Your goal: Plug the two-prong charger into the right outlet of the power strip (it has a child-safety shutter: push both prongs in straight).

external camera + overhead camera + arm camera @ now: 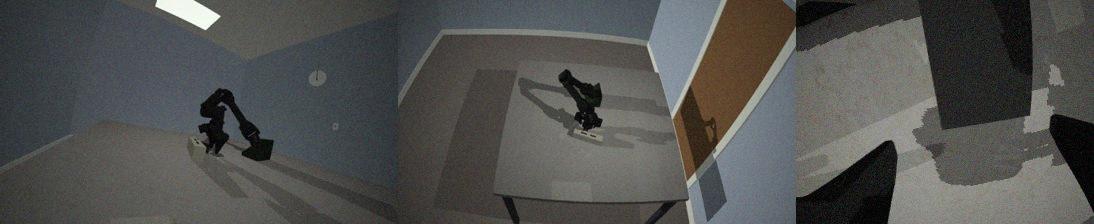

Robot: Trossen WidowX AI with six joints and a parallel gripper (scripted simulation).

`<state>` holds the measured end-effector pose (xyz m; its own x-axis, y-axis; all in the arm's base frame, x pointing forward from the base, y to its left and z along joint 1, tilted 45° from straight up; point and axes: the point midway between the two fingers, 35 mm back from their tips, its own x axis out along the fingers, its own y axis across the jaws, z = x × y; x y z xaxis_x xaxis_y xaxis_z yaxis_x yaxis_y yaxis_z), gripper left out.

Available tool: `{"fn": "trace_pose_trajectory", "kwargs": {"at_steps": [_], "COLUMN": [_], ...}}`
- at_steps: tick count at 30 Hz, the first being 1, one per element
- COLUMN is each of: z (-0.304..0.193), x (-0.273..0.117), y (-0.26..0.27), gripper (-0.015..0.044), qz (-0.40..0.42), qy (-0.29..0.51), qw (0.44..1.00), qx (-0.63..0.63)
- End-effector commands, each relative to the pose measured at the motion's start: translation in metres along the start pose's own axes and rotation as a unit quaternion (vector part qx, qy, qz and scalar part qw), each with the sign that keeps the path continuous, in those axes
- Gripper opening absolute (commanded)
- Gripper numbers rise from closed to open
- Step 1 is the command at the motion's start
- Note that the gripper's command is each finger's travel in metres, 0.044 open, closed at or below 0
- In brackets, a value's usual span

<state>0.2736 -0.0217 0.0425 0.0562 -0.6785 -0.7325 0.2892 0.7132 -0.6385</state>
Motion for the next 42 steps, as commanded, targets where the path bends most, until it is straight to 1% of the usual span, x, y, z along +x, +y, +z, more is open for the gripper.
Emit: {"fn": "trace_pose_trajectory", "kwargs": {"at_steps": [1,12,13,15,19,21,42], "z": [-0.006,-0.019,-0.014,-0.009,-0.001,-0.002,-0.002], "x": [0.000,0.001,0.000,-0.013,-0.061,-0.076,-0.078], "y": [0.001,0.000,0.000,0.001,0.003,0.002,0.001], "gripper": [0.0440,0.0440,0.0440,0.0440,0.0440,0.0440,0.0440], "qz": [0.003,0.002,0.000,-0.001,0.000,0.002,0.002], "qy": [-0.002,-0.002,-0.008,-0.068,-0.246,-0.296,-0.302], "qw": [1.000,1.000,1.000,0.998,0.969,0.955,0.953], "qx": [0.002,0.002,-0.001,-0.007,-0.006,0.000,0.001]}}
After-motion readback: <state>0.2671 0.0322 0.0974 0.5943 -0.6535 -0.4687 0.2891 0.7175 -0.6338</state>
